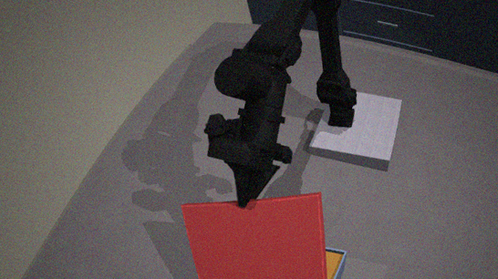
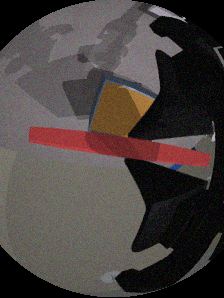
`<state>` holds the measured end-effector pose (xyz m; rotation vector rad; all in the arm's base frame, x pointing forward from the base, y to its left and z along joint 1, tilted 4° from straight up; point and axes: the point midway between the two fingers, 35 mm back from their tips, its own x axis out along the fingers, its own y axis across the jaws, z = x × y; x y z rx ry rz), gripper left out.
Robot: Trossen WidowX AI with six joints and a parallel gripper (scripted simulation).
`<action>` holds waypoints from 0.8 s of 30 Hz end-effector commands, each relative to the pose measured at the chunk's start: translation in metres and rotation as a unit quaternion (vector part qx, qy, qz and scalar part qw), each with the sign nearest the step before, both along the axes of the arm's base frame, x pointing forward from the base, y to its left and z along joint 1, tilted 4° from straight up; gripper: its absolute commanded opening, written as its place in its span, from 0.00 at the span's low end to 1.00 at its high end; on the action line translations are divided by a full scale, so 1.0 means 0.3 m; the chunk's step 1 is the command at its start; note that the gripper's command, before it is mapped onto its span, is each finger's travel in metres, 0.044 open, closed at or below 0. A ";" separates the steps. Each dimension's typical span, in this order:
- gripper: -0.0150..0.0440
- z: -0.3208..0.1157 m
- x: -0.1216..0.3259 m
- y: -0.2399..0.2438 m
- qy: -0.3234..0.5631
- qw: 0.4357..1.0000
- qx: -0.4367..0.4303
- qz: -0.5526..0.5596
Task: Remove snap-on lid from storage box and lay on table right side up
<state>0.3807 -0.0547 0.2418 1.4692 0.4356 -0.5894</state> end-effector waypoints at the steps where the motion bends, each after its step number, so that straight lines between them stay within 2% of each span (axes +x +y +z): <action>1: 0.25 0.009 -0.004 -0.036 -0.003 1.000 -0.001 0.000; 24: 0.25 0.020 -0.022 -0.188 -0.002 1.000 -0.004 0.000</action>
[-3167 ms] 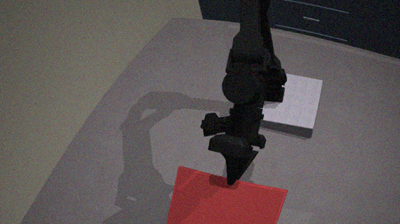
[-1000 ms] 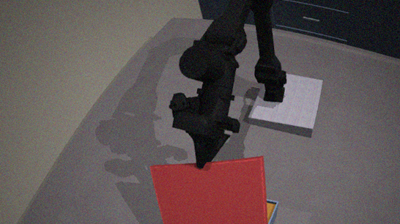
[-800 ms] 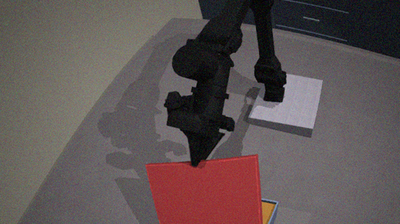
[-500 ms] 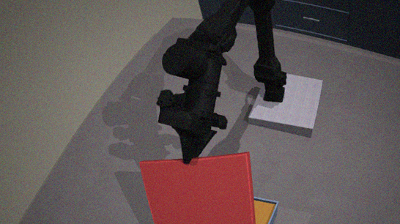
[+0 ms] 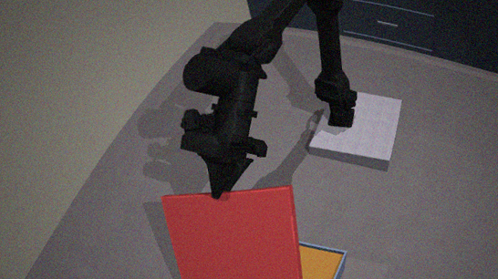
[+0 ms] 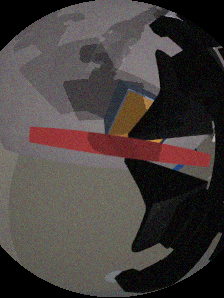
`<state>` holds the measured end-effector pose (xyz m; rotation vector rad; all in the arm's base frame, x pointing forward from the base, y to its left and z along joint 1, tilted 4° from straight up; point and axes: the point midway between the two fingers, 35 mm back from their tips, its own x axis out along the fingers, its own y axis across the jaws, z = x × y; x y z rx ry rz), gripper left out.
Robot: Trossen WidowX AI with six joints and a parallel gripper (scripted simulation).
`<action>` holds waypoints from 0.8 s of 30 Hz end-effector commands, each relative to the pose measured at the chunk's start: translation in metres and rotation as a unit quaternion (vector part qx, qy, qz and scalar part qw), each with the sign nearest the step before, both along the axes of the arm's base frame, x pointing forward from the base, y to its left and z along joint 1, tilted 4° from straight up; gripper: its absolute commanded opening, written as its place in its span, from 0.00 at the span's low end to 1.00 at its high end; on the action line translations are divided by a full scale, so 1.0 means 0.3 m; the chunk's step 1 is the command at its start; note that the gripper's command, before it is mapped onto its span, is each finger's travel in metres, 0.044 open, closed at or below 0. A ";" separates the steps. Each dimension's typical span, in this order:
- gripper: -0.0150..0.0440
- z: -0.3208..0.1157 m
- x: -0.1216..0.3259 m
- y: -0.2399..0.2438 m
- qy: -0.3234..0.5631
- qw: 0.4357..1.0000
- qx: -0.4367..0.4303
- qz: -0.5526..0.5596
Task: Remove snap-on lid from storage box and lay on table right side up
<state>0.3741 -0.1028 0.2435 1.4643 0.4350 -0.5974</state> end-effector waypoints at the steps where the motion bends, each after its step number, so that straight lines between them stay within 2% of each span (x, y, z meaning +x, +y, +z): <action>1: 0.25 0.015 0.000 -0.034 -0.005 1.000 -0.002 0.002; 24: 0.25 0.027 -0.018 -0.185 -0.005 1.000 -0.004 0.002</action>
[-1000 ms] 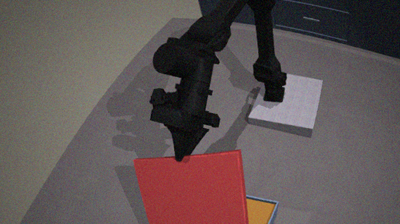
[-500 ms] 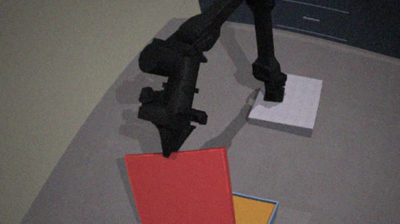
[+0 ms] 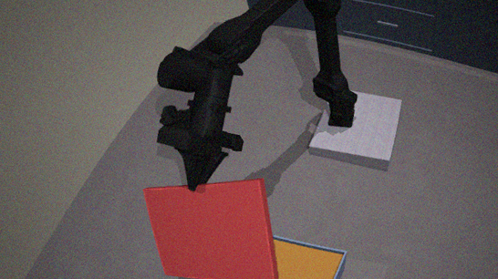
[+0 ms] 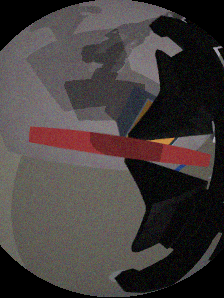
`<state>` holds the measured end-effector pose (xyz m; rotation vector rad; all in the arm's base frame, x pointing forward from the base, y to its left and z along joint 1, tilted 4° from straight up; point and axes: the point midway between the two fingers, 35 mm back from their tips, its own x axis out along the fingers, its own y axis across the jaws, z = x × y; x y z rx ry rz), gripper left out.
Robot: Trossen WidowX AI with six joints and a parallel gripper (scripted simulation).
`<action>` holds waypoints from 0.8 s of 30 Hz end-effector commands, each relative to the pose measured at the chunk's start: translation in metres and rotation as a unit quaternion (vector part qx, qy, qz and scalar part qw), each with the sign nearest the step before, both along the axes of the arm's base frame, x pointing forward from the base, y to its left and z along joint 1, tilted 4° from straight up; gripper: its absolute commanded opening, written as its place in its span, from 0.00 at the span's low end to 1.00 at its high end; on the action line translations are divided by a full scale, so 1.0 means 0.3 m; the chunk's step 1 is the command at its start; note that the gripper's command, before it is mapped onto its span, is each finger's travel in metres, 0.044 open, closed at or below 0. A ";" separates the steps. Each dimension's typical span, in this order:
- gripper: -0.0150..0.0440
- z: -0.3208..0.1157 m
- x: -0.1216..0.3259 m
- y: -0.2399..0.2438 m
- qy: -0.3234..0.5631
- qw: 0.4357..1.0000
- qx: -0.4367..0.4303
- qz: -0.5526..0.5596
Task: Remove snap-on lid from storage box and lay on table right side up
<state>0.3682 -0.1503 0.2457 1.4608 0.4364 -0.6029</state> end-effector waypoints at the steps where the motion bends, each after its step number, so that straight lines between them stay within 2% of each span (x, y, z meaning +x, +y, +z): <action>1: 0.25 0.020 0.000 -0.033 -0.007 1.000 -0.003 0.003; 24: 0.25 0.033 -0.018 -0.184 -0.007 1.000 -0.005 0.003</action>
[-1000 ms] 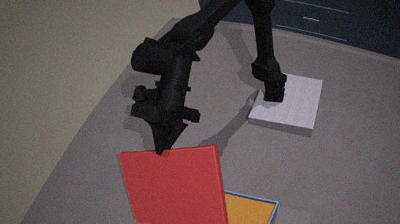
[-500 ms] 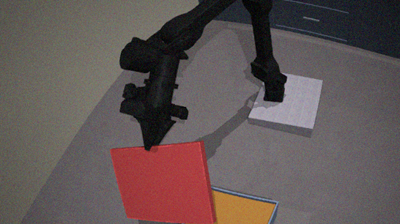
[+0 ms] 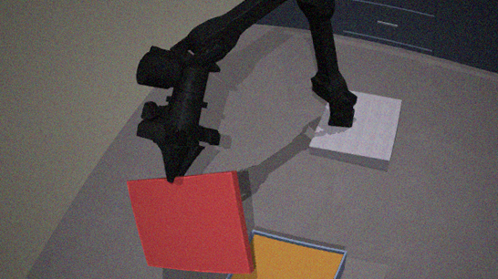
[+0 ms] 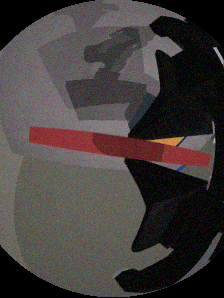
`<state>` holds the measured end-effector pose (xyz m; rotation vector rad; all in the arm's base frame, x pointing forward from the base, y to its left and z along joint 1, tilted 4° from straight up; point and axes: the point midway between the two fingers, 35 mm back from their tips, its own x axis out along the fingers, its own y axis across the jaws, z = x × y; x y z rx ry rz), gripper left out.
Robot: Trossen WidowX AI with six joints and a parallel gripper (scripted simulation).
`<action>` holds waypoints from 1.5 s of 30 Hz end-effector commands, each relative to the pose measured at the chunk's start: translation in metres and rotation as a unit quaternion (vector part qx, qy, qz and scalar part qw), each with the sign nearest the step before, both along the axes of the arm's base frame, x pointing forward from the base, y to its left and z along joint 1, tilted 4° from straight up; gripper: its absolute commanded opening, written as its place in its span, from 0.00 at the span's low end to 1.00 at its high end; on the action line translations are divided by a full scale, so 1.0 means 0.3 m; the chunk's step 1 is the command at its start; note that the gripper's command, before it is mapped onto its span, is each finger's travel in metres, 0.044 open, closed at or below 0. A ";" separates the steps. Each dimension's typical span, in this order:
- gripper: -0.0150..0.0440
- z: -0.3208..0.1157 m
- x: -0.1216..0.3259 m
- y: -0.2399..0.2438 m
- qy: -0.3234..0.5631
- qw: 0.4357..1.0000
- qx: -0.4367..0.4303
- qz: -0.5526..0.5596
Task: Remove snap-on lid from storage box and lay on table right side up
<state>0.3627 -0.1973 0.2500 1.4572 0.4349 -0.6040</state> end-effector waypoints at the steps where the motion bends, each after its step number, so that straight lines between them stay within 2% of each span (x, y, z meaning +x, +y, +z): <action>1: 0.25 0.020 0.000 -0.034 -0.007 1.000 -0.003 0.003; 45: 0.25 0.048 -0.035 -0.321 -0.006 1.000 -0.007 0.003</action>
